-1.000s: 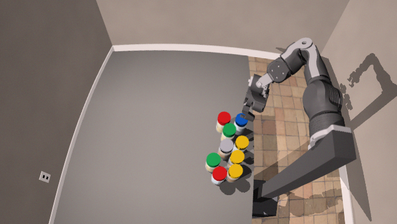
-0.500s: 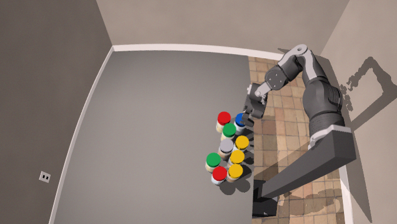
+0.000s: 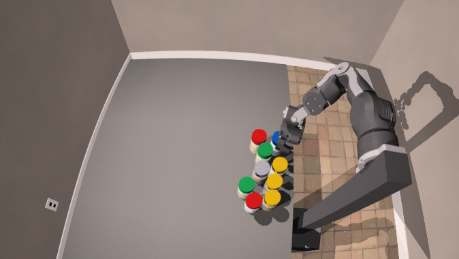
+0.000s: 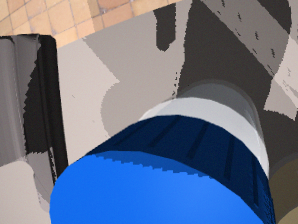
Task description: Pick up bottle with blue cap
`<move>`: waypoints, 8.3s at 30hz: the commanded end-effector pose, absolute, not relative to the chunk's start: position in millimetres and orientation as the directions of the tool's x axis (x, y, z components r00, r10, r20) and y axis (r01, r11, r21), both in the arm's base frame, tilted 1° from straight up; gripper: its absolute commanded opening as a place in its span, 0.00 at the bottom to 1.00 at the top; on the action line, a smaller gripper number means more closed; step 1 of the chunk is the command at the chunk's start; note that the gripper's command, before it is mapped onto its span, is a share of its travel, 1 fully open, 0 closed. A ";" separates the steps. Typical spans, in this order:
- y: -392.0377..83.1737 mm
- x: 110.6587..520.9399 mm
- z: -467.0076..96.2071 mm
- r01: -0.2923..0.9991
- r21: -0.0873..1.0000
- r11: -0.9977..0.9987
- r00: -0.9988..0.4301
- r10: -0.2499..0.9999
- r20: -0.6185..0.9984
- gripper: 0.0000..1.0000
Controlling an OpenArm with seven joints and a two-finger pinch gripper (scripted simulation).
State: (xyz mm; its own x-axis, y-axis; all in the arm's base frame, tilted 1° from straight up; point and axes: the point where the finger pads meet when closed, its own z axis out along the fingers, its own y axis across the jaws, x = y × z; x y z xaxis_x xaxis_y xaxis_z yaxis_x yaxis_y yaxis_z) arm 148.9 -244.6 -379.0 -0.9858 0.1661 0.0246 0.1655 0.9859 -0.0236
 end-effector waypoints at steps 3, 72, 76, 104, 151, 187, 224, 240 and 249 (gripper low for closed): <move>-244.7 149.9 -381.2 0.165 -0.023 0.986 -0.986 0.166 0.021 0.45; -246.6 171.1 -381.3 0.164 -0.012 0.986 -0.986 0.164 0.017 0.45; -247.2 171.2 -378.8 0.164 -0.016 0.986 -0.986 0.165 0.018 0.45; -246.8 170.9 -377.2 0.166 -0.015 0.986 -0.986 0.166 0.019 0.00; -247.0 170.8 -377.2 0.166 -0.016 0.986 -0.986 0.166 0.018 0.00; -247.1 172.5 -327.4 0.166 -0.021 0.986 -0.986 0.166 0.015 0.00; -246.6 172.2 -316.9 0.167 -0.017 0.986 -0.986 0.167 0.018 0.00; -246.6 172.2 -316.9 0.167 -0.017 0.986 -0.986 0.167 0.018 0.00; -246.6 172.2 -316.9 0.167 -0.017 0.986 -0.986 0.167 0.018 0.00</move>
